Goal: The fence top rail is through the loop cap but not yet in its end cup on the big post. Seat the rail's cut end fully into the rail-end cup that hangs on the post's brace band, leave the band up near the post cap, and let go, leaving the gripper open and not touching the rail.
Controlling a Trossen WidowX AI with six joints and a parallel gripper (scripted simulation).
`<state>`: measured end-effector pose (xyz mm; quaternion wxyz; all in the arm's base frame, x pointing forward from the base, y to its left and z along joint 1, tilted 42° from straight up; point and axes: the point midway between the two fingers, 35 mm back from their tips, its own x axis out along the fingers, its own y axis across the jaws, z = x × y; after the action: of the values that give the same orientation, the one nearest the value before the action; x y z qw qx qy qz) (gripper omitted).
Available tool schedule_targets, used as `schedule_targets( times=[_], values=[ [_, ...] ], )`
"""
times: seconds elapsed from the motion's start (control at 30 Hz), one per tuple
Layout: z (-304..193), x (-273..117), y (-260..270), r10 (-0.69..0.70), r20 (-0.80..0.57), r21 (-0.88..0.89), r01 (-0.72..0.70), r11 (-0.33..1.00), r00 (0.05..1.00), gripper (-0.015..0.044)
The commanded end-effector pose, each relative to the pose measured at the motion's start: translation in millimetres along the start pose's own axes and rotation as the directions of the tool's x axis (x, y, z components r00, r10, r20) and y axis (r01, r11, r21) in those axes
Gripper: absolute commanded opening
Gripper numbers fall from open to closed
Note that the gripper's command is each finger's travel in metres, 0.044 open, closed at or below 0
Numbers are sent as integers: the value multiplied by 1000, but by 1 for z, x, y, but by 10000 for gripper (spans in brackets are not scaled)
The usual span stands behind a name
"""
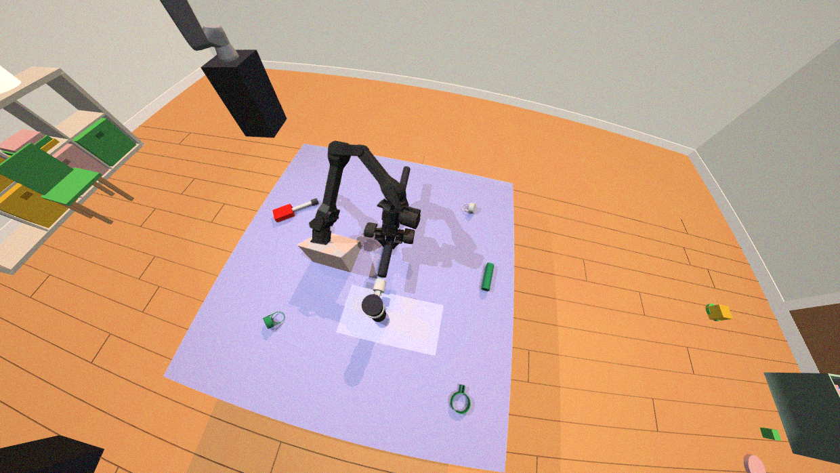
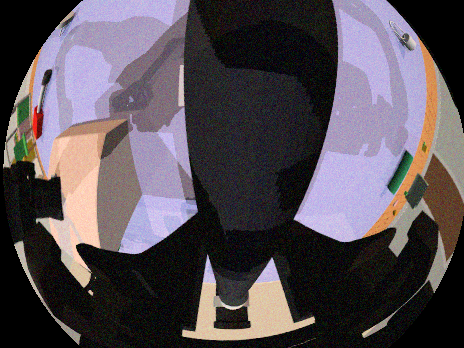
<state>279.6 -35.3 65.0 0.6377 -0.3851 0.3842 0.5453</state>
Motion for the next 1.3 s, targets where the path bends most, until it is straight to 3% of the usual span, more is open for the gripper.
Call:
schedule_targets(
  times=[0.0,1.27],
  values=[
    [-6,-5,-3,-11,-7,3,11,1000,1000,0],
    [-25,4,-1,0,1,-5,0,1000,1000,0]
  ],
)
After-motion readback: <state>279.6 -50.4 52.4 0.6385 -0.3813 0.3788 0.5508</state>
